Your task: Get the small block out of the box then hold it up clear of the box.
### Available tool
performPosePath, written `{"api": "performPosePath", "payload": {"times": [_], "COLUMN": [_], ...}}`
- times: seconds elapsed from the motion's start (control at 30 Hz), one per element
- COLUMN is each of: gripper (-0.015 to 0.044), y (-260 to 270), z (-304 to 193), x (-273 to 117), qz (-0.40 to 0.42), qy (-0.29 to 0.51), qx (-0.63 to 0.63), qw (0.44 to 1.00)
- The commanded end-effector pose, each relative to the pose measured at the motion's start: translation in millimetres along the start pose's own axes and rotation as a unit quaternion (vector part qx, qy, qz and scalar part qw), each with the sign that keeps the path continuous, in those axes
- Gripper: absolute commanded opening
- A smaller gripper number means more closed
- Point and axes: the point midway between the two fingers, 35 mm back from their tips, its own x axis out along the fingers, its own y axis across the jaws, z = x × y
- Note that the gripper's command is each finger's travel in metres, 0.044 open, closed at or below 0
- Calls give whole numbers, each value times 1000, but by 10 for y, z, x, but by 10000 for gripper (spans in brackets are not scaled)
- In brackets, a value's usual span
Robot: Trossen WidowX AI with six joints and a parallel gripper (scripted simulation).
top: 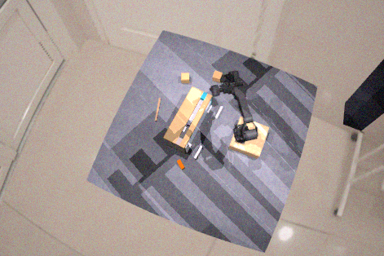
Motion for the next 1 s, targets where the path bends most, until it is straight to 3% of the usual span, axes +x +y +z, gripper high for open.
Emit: {"api": "performPosePath", "payload": {"times": [0.0,0.23,0.47,0.97], "gripper": [400,400,400,400], "y": [418,763,1065,1074], "z": [-419,-830,-1277,-1301], "x": [459,652,725,731], "qz": [-32,-130,-271,-278], "qy": [176,279,326,327], "qx": [217,346,429,432], "qw": [960,886,798,794]}}
